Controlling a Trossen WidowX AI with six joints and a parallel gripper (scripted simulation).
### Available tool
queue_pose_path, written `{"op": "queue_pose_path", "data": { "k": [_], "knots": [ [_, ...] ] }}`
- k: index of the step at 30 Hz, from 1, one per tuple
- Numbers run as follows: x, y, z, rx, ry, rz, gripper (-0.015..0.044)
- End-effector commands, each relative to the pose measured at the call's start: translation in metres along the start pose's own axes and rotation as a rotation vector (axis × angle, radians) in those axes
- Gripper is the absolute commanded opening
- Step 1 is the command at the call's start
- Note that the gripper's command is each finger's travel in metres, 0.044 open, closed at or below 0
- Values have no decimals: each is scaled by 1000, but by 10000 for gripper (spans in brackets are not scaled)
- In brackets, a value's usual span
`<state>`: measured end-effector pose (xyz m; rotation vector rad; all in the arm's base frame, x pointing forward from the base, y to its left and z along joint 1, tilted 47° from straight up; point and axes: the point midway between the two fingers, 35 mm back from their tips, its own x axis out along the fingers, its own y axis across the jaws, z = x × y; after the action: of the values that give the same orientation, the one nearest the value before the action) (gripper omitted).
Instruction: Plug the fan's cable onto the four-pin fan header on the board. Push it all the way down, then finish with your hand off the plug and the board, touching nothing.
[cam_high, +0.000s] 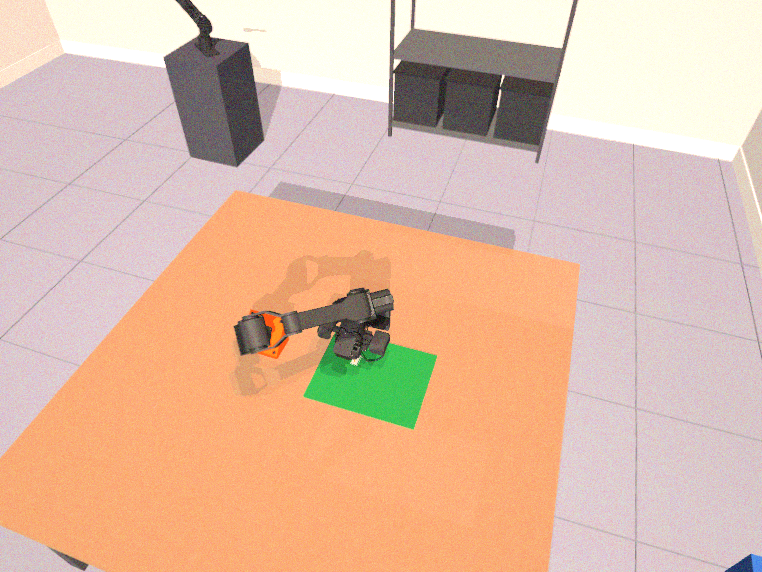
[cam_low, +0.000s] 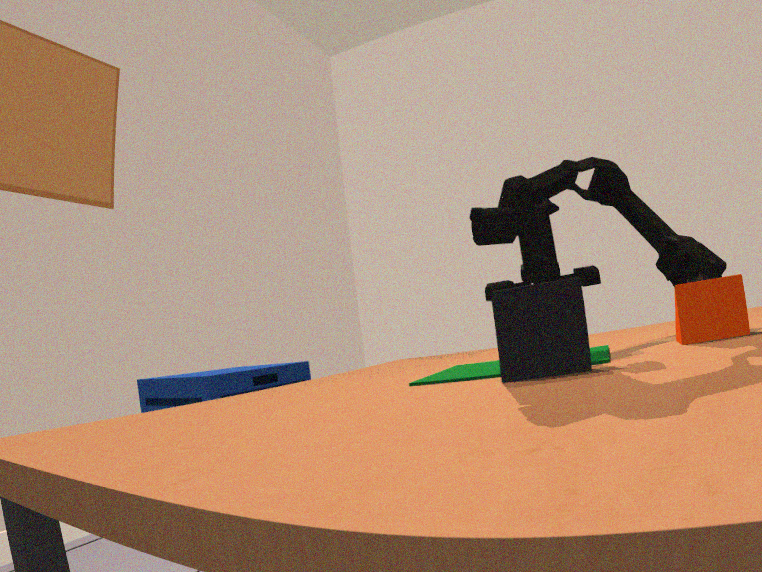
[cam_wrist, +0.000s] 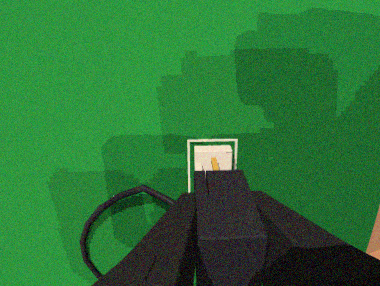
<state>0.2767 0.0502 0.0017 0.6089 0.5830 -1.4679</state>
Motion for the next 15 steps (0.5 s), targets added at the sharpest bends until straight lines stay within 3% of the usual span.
{"op": "queue_pose_path", "data": {
  "k": [1, 15],
  "knots": [
    [2, -2, 1, -8, -6, 0, 0],
    [4, -1, 1, -7, -6, 0, 0]
  ]
}}
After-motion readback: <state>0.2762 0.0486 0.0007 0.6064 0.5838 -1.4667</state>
